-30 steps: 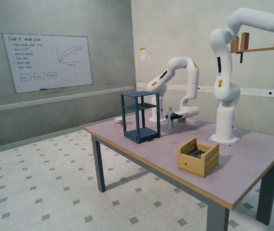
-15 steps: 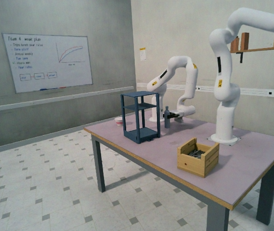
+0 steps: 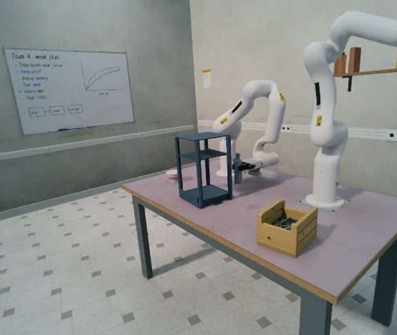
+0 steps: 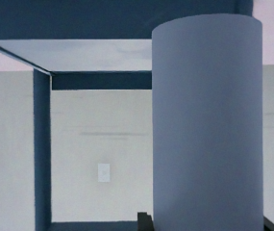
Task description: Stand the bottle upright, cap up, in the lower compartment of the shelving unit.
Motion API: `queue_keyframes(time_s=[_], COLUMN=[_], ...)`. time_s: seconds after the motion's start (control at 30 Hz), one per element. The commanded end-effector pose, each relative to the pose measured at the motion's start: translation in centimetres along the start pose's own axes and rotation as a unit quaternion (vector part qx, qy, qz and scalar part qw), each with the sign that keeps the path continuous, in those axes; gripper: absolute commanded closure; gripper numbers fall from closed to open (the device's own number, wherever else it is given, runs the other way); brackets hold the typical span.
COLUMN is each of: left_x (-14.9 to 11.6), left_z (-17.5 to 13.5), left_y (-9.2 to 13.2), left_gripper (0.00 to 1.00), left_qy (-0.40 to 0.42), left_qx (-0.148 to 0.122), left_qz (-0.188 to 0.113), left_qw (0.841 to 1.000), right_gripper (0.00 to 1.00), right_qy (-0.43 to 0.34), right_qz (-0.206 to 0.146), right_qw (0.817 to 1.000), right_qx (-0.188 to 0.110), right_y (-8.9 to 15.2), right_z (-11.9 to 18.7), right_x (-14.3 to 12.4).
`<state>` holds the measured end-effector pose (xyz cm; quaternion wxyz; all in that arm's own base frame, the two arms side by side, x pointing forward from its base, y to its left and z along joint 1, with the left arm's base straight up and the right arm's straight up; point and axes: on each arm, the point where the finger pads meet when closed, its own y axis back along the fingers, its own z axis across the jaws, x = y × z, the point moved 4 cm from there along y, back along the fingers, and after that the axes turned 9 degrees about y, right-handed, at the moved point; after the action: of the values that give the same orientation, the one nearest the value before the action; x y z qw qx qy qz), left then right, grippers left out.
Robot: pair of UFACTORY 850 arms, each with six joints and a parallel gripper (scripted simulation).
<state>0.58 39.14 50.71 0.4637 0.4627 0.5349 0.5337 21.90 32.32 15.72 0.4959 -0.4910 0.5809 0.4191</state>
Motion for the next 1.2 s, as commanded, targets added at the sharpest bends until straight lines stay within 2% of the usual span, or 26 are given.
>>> queue_keyframes(time_s=[0.0, 0.57, 1.17], left_x=[0.0, 0.0, 0.0], left_z=[0.0, 0.0, 0.0], left_y=[0.1, 0.1, 0.1], left_gripper=[0.0, 0.0, 0.0], left_qy=[0.0, 0.0, 0.0], left_qx=[0.0, 0.0, 0.0], left_qz=[0.001, 0.001, 0.001], left_qw=[1.0, 1.0, 1.0], right_gripper=[1.0, 1.0, 1.0], right_qy=[-0.001, -0.001, -0.001], right_qz=[0.0, 0.0, 0.0], right_qw=[1.0, 1.0, 1.0], right_qx=[0.0, 0.0, 0.0], right_y=[0.0, 0.0, 0.0], right_z=[-1.4, -4.0, -5.3], right_x=[0.2, 0.6, 0.8])
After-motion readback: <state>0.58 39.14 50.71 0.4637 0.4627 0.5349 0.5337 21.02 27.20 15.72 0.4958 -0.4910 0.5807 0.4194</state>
